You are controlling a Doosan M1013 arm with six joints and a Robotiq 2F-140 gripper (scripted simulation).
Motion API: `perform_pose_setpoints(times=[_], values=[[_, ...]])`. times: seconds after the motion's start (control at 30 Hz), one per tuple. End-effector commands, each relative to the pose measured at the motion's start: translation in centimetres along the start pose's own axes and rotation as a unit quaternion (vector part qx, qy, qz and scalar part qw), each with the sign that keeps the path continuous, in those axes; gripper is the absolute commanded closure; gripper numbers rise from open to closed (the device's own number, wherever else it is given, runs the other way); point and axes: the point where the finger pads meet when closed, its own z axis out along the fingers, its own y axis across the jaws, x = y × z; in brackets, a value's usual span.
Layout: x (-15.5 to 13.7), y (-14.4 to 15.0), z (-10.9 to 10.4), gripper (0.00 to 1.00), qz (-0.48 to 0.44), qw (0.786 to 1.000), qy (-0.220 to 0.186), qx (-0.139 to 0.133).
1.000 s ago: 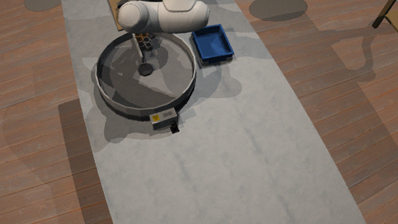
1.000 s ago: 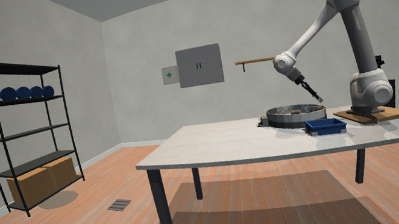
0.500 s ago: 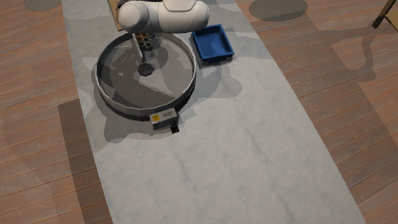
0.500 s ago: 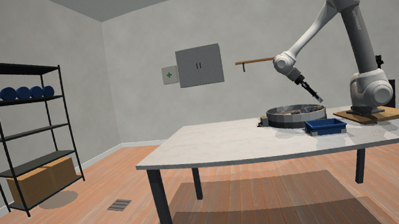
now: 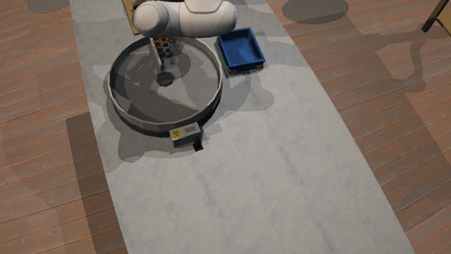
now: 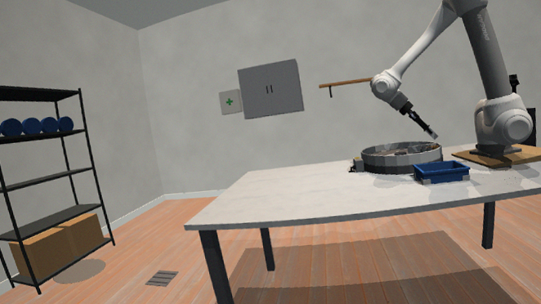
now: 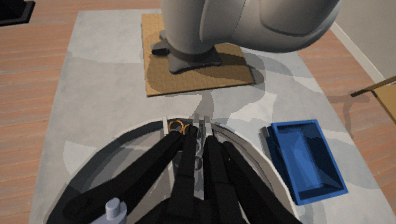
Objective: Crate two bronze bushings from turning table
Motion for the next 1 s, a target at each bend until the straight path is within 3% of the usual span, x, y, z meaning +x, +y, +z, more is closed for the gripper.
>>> perform_pose_setpoints(times=[0.0, 0.47, 0.67, 0.97], values=[[0.0, 0.0, 0.0, 0.94, 0.0, 1.0, 0.0, 0.0], [0.0, 0.0, 0.0, 0.94, 0.0, 1.0, 0.0, 0.0], [-1.4, 0.0, 1.6, 0.94, 0.0, 1.0, 0.0, 0.0], [-1.5, 0.0, 1.8, 0.94, 0.0, 1.0, 0.0, 0.0]])
